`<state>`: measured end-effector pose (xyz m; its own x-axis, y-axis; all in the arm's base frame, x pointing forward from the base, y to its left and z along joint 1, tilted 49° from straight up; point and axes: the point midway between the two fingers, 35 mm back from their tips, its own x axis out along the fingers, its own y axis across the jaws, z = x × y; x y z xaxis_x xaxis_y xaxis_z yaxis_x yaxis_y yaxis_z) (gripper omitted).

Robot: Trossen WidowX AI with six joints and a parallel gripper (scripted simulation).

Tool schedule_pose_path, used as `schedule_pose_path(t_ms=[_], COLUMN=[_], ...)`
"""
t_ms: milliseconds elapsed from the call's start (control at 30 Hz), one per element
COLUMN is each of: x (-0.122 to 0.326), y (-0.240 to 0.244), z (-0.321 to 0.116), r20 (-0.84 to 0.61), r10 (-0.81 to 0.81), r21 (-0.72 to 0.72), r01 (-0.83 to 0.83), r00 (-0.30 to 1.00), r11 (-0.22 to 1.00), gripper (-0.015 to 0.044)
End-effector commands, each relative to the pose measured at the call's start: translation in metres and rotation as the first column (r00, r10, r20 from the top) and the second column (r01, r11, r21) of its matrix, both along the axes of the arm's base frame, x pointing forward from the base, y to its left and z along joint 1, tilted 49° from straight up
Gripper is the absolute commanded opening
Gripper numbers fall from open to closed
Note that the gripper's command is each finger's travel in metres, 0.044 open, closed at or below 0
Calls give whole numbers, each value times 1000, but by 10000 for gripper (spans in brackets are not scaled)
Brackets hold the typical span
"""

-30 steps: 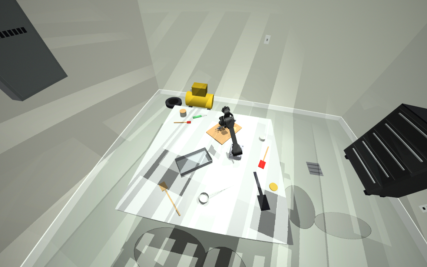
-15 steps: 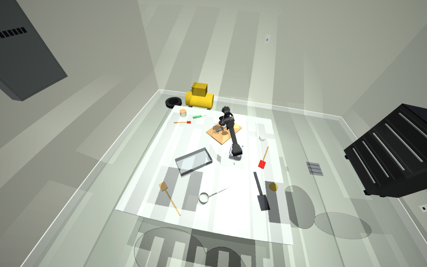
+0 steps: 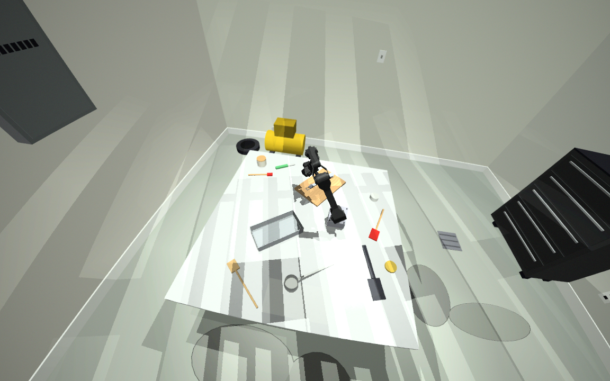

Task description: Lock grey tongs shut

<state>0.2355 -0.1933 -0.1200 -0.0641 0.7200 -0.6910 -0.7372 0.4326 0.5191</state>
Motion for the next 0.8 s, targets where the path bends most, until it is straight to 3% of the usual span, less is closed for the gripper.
schedule_pose_path(t_ms=[0, 767], x=[14, 14], y=[15, -25], z=[39, 74], r20=[-11, 3], r10=[0, 7], r21=[17, -2], r01=[0, -7], r00=[1000, 1000], r11=[1000, 1000], gripper=[440, 440])
